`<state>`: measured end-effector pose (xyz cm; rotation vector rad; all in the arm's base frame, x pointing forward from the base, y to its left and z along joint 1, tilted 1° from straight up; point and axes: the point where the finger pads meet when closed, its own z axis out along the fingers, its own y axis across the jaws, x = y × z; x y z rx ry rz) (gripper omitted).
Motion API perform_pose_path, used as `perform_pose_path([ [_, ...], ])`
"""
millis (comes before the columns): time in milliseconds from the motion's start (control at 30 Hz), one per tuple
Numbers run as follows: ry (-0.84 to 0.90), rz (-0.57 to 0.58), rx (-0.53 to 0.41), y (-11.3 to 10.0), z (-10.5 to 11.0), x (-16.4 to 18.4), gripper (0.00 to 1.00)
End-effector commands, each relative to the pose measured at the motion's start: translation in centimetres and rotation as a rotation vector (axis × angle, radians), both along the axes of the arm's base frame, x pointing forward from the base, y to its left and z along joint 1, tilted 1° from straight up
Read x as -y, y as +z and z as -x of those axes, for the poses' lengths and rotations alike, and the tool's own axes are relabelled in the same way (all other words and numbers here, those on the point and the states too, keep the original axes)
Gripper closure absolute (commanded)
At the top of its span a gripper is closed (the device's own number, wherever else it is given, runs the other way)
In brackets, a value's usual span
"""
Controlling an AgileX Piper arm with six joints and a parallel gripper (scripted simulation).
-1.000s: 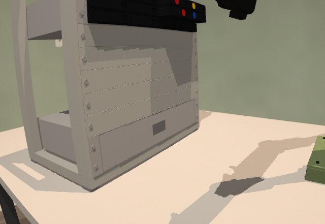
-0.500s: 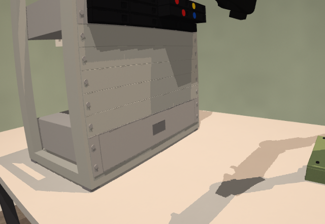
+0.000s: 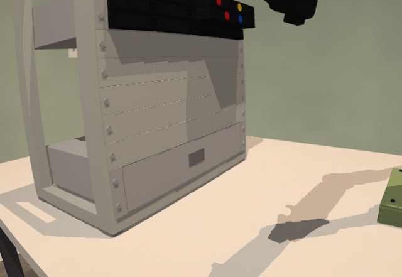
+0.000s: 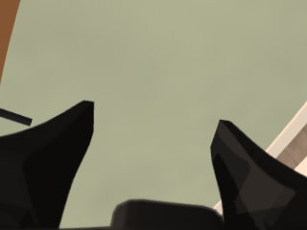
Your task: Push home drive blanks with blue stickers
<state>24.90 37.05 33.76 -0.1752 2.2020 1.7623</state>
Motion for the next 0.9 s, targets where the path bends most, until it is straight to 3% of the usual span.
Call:
perform_pose_path([
  [0,0.0,-0.002,0.008,0.3,0.1,0.1,0.0],
  [533,-0.004,0.088,0.083,0.4,-0.1,1.7,0.0],
  [867,-0.008,0.214,0.19,0.5,-0.2,3.8,0.0],
])
